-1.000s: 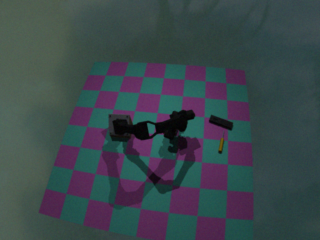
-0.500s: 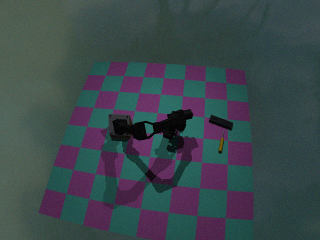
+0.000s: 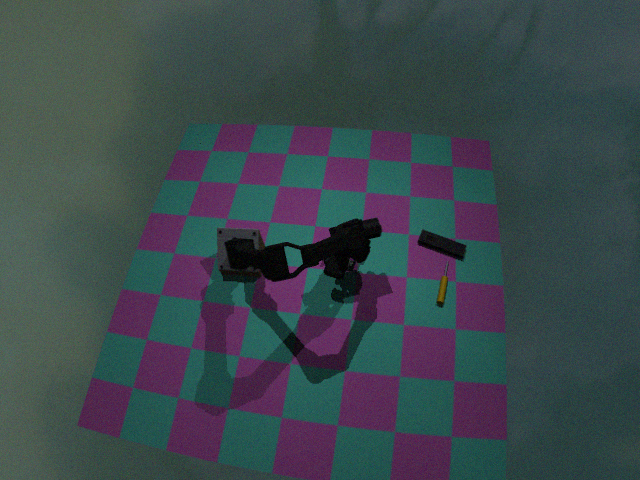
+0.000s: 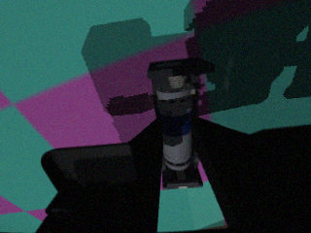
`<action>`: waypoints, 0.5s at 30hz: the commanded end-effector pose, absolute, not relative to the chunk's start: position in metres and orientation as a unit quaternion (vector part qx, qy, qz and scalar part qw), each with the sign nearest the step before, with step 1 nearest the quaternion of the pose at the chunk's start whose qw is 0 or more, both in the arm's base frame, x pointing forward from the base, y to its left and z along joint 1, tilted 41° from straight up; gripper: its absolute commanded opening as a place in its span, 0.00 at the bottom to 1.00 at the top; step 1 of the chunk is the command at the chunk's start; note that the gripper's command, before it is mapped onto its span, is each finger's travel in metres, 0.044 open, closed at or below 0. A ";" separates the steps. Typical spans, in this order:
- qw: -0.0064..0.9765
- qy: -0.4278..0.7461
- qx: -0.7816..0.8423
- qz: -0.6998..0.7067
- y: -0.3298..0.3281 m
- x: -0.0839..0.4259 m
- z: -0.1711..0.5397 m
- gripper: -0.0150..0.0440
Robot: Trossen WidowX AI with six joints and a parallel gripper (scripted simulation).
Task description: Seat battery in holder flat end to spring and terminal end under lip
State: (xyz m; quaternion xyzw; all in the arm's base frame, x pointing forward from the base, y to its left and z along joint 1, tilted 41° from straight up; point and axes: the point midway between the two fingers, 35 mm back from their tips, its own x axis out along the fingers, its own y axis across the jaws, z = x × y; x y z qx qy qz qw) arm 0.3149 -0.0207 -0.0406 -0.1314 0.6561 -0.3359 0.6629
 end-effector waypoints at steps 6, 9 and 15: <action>0.670 0.647 -0.132 -0.338 -0.022 0.313 -0.040 0.39; 0.670 0.647 -0.132 -0.338 -0.021 0.311 -0.040 0.39; 0.671 0.647 -0.132 -0.337 -0.021 0.306 -0.041 0.39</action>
